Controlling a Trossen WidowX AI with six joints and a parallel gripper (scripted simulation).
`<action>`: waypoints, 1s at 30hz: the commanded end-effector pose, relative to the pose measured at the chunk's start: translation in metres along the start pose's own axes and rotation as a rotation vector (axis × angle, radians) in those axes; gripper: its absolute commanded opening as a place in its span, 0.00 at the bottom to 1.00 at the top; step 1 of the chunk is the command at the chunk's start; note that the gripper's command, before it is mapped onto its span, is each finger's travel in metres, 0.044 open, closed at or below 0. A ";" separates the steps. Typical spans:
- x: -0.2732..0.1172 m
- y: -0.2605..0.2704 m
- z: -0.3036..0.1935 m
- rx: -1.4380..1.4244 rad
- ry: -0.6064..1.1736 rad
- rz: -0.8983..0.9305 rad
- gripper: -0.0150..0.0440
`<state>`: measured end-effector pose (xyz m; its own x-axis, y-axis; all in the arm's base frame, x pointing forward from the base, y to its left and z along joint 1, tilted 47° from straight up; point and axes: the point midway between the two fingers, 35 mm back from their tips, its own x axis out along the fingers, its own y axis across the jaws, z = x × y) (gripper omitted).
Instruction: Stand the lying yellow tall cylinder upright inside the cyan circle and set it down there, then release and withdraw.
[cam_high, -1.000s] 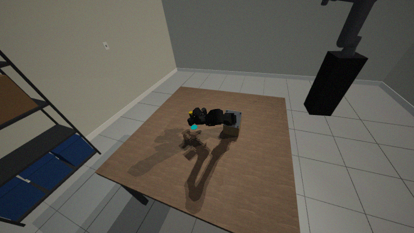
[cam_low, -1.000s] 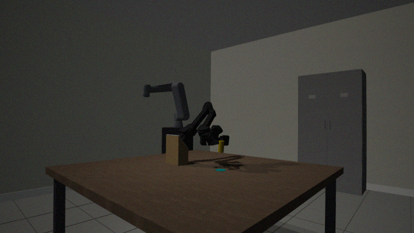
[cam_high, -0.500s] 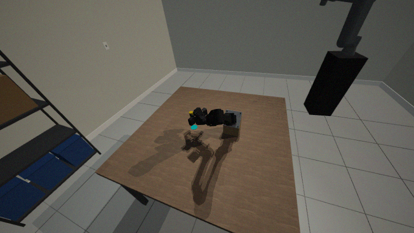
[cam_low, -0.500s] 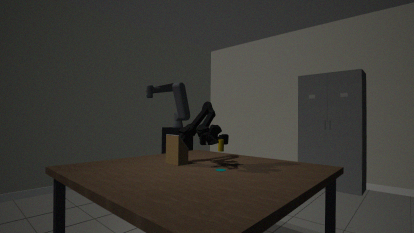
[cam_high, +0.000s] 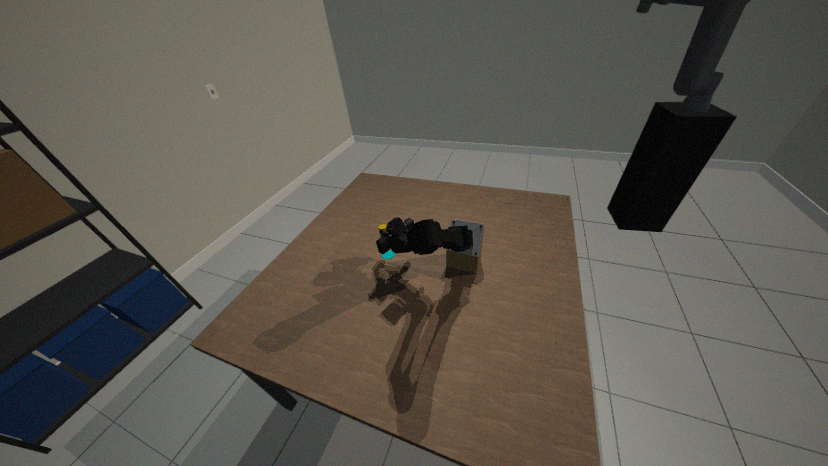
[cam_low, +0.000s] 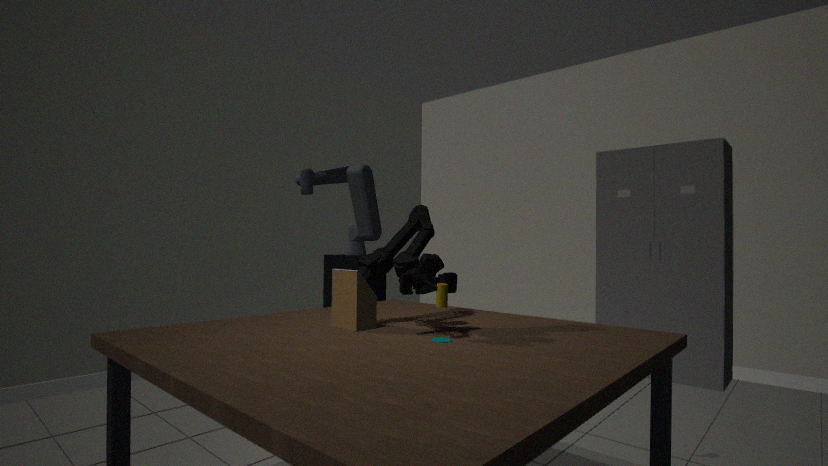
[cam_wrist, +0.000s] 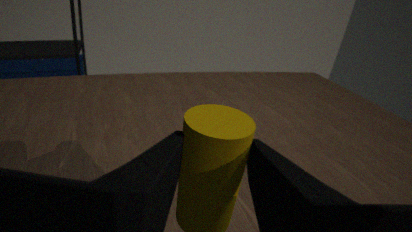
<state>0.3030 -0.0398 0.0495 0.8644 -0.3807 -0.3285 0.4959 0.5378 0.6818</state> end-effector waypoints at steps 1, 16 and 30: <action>0.003 0.002 -0.006 0.007 -0.007 -0.001 0.43; 0.007 0.003 -0.040 0.010 -0.006 -0.004 0.43; 0.006 -0.001 -0.073 0.005 -0.009 0.001 0.43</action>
<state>0.3127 0.0095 0.0024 0.8644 -0.3803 -0.3289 0.4961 0.5386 0.6810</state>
